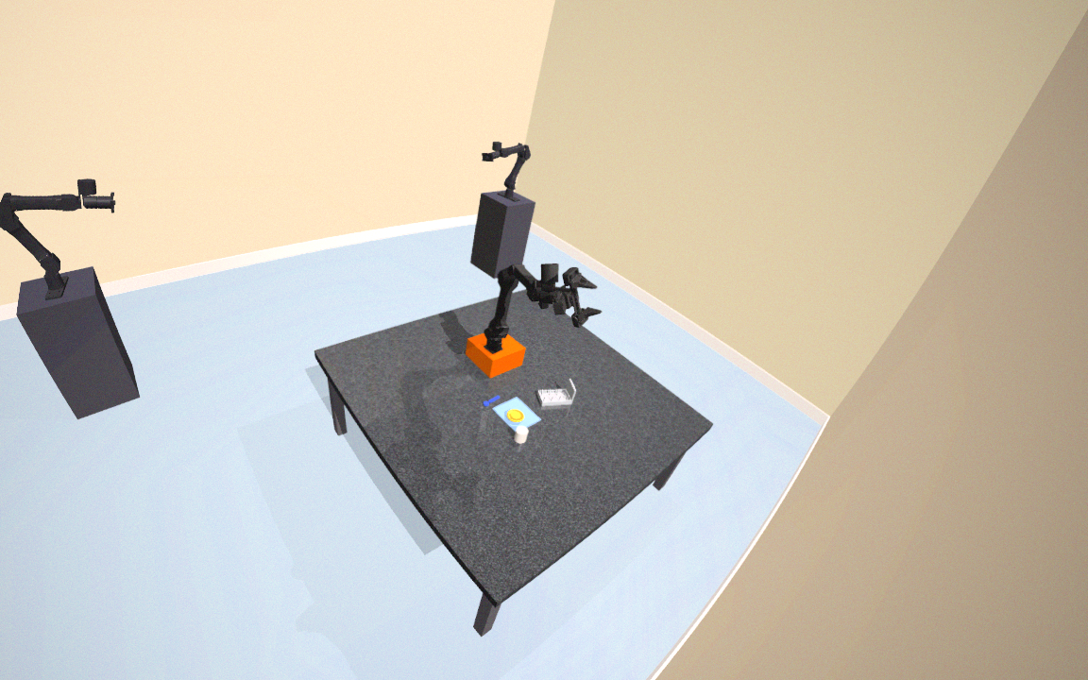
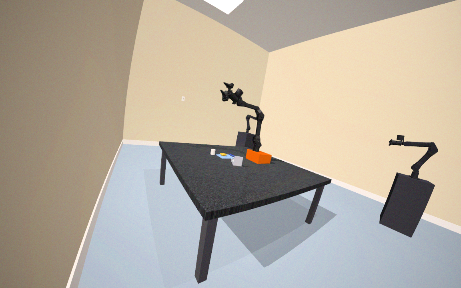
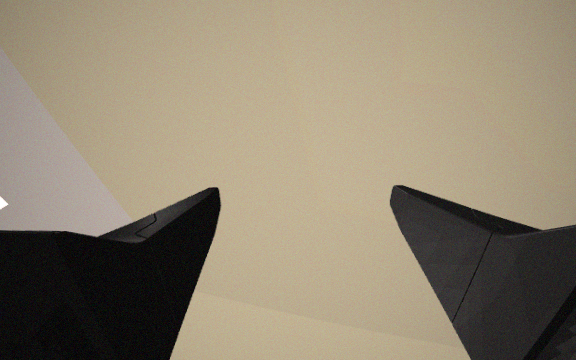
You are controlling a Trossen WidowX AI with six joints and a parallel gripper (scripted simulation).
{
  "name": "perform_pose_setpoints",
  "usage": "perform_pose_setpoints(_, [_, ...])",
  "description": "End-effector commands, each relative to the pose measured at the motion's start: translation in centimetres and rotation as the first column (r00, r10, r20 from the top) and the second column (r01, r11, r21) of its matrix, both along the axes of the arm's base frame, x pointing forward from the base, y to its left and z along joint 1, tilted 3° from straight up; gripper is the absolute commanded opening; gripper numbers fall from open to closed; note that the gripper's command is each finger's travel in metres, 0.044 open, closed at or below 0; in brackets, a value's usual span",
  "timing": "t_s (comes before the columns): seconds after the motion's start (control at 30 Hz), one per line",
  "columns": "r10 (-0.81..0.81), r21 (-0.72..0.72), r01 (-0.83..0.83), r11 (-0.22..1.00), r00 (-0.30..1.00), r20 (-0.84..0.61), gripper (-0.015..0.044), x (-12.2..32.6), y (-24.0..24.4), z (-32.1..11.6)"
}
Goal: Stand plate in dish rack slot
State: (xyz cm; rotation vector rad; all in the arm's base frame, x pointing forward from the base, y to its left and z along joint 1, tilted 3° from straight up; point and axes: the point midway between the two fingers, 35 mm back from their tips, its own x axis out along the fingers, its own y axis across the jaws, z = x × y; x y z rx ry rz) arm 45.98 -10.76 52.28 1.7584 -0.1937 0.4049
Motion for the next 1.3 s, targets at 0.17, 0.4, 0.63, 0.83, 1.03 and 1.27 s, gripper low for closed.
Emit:
perform_pose_setpoints(0.17, [-0.06,-0.072,0.055,0.996,0.996,-0.072,0.04,0.9,-0.7,-2.1])
perform_pose_setpoints(0.4, [-0.15,-0.198,0.113,0.974,0.971,-0.188,0.04,2.0,-1.7,-5.7])
perform_pose_setpoints(0.63, [-0.234,-0.332,0.126,0.935,0.922,-0.308,0.04,2.8,-2.8,-9.8])
perform_pose_setpoints(0.83, [-0.293,-0.446,0.095,0.89,0.869,-0.398,0.04,3.0,-3.4,-13.3])
perform_pose_setpoints(1.03, [-0.344,-0.549,0.029,0.835,0.806,-0.481,0.04,2.8,-4.0,-16.9])
perform_pose_setpoints(1.27, [-0.395,-0.643,-0.089,0.761,0.723,-0.567,0.04,2.1,-4.5,-21.0])
